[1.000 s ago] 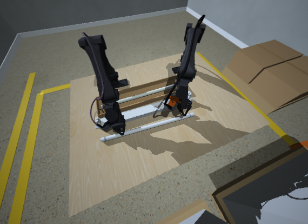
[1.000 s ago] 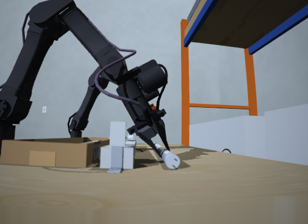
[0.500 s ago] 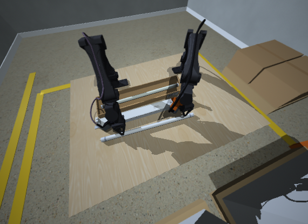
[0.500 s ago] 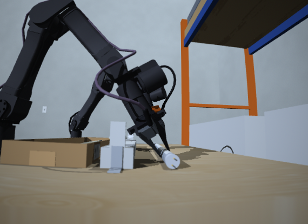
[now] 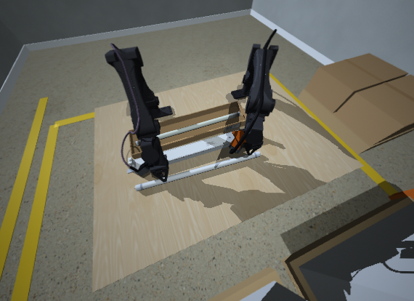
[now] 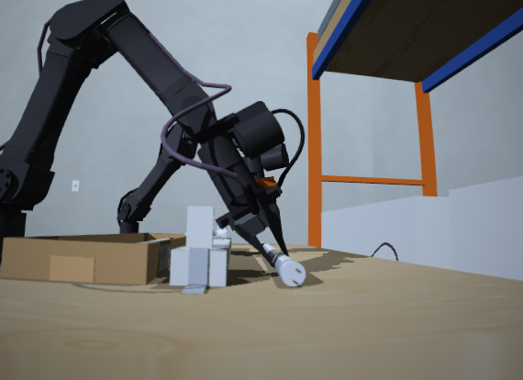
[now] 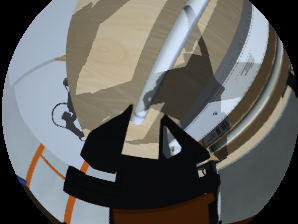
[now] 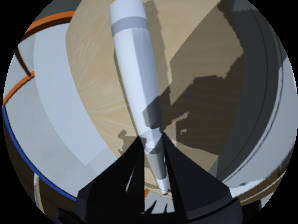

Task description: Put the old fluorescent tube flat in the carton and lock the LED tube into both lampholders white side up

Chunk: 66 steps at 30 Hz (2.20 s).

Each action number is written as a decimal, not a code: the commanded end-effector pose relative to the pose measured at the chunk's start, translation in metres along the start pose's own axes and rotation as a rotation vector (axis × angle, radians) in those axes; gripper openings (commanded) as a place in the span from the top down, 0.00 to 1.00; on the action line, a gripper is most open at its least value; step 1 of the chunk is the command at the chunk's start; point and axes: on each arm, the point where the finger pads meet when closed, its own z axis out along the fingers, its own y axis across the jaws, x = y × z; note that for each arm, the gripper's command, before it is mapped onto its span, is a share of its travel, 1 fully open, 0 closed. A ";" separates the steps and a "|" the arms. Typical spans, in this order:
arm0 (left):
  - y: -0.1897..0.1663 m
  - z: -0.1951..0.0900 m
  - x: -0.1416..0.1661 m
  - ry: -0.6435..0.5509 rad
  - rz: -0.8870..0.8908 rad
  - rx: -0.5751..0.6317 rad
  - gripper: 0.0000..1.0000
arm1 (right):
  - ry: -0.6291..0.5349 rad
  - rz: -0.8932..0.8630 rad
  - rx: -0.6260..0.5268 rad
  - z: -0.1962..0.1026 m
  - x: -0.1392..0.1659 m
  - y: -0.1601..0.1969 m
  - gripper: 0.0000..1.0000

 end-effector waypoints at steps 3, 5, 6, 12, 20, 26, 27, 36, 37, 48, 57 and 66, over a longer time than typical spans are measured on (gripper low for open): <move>0.006 -0.024 -0.009 -0.029 0.007 -0.043 0.51 | -0.022 -0.003 -0.027 -0.007 -0.007 0.009 0.89; 0.008 -0.016 -0.001 -0.018 -0.008 -0.029 0.51 | -0.022 -0.003 -0.027 -0.007 -0.007 0.009 0.89; 0.004 0.014 0.002 -0.007 -0.004 -0.003 0.51 | -0.022 -0.003 -0.027 -0.007 -0.007 0.009 0.89; 0.006 0.016 -0.008 -0.029 0.009 -0.033 0.51 | -0.022 -0.003 -0.027 -0.007 -0.007 0.009 0.89; 0.004 0.034 -0.004 -0.020 -0.003 -0.014 0.51 | -0.022 -0.003 -0.027 -0.007 -0.007 0.009 0.89; 0.007 0.054 -0.002 -0.024 -0.005 -0.020 0.51 | -0.022 -0.003 -0.027 -0.007 -0.007 0.009 0.89; 0.006 0.039 -0.009 -0.033 -0.004 -0.033 0.51 | -0.022 -0.003 -0.027 -0.007 -0.007 0.009 0.89; 0.013 0.031 -0.008 -0.044 -0.009 -0.056 0.51 | -0.022 -0.003 -0.027 -0.007 -0.007 0.009 0.89; 0.013 0.031 -0.008 -0.044 -0.009 -0.056 0.51 | -0.022 -0.003 -0.027 -0.007 -0.007 0.009 0.89; 0.013 0.033 -0.008 -0.041 -0.008 -0.050 0.89 | -0.022 -0.003 -0.027 -0.007 -0.007 0.009 0.89; 0.013 0.033 -0.008 -0.041 -0.008 -0.050 0.89 | -0.022 -0.003 -0.027 -0.007 -0.007 0.009 0.51; 0.013 0.033 -0.008 -0.041 -0.008 -0.050 0.89 | -0.022 -0.003 -0.027 -0.007 -0.007 0.009 0.51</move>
